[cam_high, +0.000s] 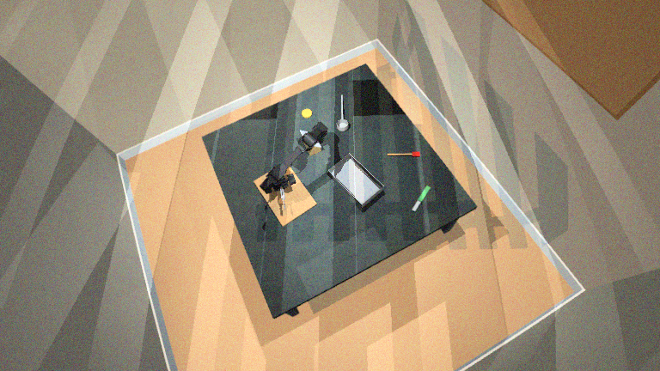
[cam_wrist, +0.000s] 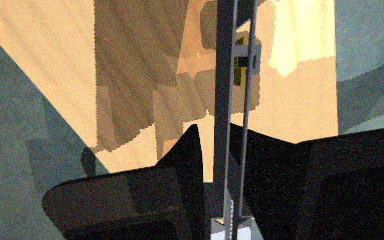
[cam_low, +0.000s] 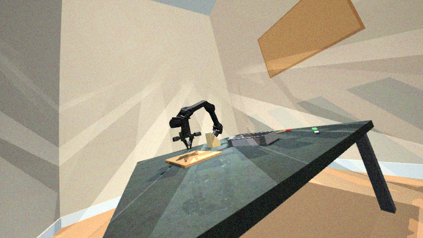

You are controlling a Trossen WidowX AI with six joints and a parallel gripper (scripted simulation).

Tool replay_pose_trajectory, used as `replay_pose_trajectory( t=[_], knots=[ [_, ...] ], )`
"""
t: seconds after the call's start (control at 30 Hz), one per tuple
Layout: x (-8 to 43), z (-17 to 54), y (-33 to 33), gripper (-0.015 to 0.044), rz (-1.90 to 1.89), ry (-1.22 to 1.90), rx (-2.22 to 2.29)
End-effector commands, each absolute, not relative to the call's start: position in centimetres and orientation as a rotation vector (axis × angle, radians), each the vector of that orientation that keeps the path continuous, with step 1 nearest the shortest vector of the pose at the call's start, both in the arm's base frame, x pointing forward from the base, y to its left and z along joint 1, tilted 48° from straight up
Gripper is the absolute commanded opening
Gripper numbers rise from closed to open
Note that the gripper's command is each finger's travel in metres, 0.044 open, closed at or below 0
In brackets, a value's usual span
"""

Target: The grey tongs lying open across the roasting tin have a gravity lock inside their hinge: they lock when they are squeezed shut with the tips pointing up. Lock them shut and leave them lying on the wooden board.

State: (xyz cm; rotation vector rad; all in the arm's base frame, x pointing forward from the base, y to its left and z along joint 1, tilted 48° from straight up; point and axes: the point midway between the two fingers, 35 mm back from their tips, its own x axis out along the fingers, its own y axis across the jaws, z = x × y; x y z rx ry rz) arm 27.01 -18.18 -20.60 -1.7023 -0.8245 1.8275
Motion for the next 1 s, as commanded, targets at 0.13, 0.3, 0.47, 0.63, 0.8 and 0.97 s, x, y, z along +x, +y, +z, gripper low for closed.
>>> replay_pose_trajectory(
  t=[0.13, 0.3, 0.47, 0.63, 0.8, 0.97],
  knots=[
    [26.79, -21.21, -17.17, -0.015, 1.824, -0.821, -1.704],
    [26.7, -21.44, -16.85, -0.015, 1.824, -0.822, -1.703],
    [26.6, -21.52, -16.88, -0.0097, 1.828, -0.827, -1.699],
    [26.6, -21.52, -16.88, 0.0034, 1.828, -0.827, -1.699],
    [26.6, -21.52, -16.88, 0.0165, 1.828, -0.827, -1.699],
    [26.6, -21.52, -16.88, 0.0296, 1.828, -0.827, -1.699]
  ],
)
